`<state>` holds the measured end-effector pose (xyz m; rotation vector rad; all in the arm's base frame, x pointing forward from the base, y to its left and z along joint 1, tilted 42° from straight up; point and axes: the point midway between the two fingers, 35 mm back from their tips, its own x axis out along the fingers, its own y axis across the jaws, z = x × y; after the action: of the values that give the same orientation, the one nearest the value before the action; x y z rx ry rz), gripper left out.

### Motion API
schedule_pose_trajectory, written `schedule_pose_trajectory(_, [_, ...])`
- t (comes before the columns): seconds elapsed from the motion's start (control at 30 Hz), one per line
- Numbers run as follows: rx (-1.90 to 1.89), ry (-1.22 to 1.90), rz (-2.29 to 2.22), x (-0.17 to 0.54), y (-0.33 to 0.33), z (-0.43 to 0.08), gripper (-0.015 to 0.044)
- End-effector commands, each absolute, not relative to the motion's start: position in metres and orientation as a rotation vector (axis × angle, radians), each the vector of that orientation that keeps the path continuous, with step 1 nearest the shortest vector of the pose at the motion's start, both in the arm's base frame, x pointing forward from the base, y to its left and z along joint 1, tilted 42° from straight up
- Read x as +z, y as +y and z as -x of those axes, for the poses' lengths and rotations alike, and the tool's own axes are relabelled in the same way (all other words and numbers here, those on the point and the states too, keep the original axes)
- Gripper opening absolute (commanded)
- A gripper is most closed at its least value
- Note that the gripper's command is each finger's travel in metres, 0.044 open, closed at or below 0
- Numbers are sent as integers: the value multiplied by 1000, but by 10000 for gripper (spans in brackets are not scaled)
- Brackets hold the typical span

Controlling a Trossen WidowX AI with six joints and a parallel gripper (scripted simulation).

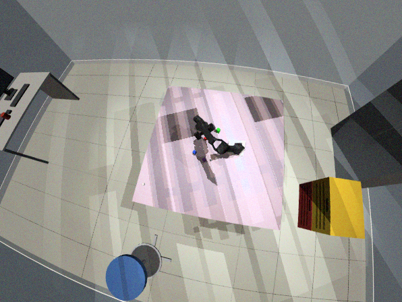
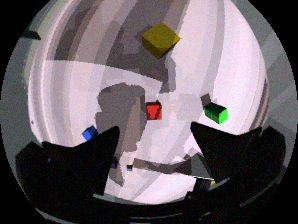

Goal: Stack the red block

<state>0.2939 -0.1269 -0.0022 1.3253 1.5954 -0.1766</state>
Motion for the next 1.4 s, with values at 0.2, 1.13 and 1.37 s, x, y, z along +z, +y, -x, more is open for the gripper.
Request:
schedule_pose_trajectory(0.2, [-167, 1601, -1318, -32, -99, -296, 440])
schedule_pose_trajectory(1.13, [-166, 1601, -1320, -58, -76, -299, 440])
schedule_pose_trajectory(1.37, [-166, 1601, -1320, -58, -76, -299, 440])
